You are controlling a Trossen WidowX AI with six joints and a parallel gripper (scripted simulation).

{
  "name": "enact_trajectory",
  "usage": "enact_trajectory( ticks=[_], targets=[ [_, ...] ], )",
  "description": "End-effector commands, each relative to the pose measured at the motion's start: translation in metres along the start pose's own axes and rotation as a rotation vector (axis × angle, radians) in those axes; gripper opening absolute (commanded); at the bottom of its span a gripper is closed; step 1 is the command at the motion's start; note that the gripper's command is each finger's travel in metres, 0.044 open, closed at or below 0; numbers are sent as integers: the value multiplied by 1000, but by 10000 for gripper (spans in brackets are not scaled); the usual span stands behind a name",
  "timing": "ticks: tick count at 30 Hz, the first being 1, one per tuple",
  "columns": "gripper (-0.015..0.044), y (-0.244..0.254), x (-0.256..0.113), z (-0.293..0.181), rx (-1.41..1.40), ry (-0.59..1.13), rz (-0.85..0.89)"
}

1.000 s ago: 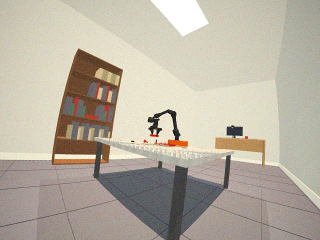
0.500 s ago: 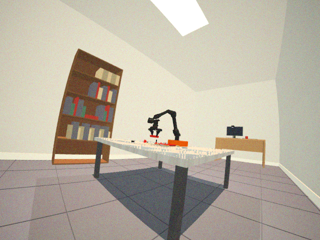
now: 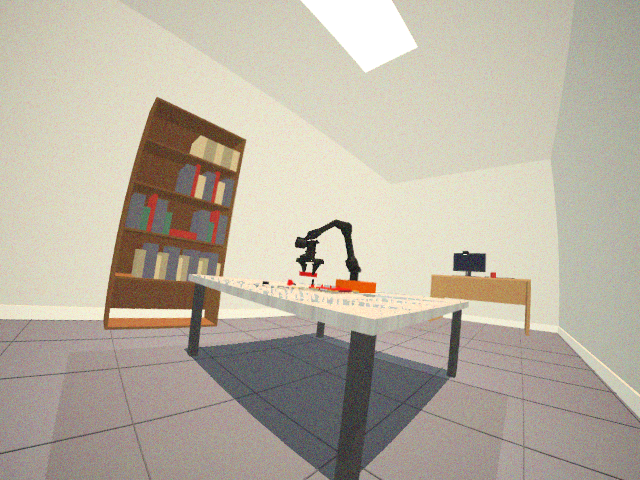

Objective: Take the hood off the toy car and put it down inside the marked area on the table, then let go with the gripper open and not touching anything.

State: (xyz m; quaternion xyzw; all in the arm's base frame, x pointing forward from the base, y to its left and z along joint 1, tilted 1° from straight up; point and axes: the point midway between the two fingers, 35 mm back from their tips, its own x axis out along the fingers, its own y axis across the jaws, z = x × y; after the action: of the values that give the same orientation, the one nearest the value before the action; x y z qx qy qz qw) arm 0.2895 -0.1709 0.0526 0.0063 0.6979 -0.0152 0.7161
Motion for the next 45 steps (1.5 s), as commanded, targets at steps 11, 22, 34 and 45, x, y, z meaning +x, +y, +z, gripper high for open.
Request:
enact_trajectory(
  ticks=[11,22,34,45],
  targets=[
    [0,0,11,-1,-5,6,1],
    [0,0,18,-1,-5,6,1],
    [0,0,26,-1,-5,6,1],
    [0,0,33,-2,-5,7,1]
  ],
)
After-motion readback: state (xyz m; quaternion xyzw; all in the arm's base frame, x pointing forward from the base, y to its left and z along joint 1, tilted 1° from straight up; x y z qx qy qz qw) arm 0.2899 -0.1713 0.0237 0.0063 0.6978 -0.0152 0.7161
